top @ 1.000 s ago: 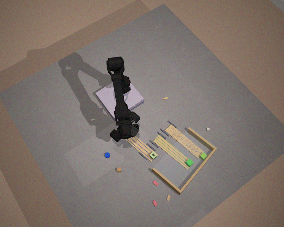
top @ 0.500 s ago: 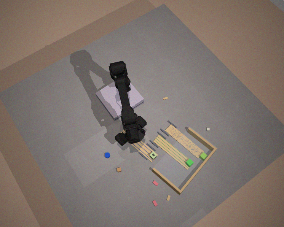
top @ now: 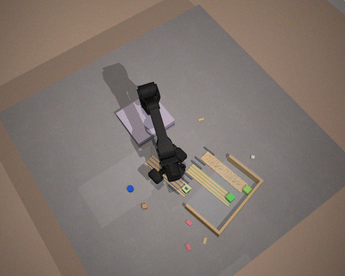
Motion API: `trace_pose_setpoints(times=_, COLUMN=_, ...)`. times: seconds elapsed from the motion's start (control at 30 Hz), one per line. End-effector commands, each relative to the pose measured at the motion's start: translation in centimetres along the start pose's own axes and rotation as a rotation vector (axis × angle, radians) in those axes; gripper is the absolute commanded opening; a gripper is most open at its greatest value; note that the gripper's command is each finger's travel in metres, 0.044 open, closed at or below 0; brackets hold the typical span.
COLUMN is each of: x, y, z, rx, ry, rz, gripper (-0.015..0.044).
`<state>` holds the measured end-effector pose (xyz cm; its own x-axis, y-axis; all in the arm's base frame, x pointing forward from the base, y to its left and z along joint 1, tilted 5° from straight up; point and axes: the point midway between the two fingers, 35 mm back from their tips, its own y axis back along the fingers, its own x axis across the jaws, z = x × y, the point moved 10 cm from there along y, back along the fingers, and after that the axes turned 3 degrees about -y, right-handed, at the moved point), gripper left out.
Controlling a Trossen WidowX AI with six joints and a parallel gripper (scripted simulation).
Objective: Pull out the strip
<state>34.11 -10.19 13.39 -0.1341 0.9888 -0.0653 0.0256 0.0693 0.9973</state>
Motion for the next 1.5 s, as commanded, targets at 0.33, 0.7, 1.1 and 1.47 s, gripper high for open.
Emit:
trace_pose_setpoints(times=0.33, x=0.5, y=0.7, z=4.9, rx=-0.008, ry=-0.003, rz=0.002, gripper=0.0440)
trace_pose_setpoints(times=0.7, x=1.0, y=1.3, z=8.6, rx=-0.011, ry=-0.003, rz=0.003, gripper=0.0440)
trace_pose_setpoints(times=1.1, x=1.5, y=1.7, z=11.1, rx=-0.013, ry=-0.003, rz=0.003, gripper=0.0361)
trace_pose_setpoints(times=1.47, x=1.4, y=-0.1, z=11.2, rx=-0.013, ry=-0.003, rz=0.003, gripper=0.0250)
